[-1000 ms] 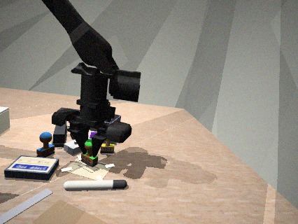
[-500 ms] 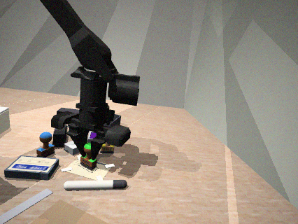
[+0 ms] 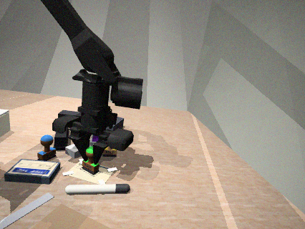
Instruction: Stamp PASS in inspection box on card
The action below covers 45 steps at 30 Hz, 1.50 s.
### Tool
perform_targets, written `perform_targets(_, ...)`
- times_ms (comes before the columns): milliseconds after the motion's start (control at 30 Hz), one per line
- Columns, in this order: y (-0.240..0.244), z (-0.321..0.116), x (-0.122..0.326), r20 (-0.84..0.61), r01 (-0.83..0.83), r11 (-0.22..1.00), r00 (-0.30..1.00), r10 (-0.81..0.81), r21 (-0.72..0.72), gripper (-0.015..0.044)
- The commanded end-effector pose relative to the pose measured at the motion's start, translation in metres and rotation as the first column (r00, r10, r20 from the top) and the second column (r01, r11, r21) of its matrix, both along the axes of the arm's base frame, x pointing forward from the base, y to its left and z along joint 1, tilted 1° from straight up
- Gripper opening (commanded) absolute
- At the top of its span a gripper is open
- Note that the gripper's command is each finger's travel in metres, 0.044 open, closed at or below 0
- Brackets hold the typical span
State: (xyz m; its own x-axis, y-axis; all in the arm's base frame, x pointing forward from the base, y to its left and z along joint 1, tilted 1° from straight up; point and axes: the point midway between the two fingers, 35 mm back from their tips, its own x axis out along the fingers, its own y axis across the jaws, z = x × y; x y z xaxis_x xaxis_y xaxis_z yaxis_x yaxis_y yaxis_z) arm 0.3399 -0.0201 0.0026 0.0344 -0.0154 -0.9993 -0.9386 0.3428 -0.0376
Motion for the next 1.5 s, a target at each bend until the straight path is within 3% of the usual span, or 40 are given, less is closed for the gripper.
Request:
perform_targets(0,0.0001,-0.0015,0.0001,0.000,-0.004,1.000,1.000,0.004,0.000,0.0000)
perform_targets(1467,0.0000,-0.0053,0.0003,0.000,-0.004,1.000,1.000,0.004,0.000,0.0000)
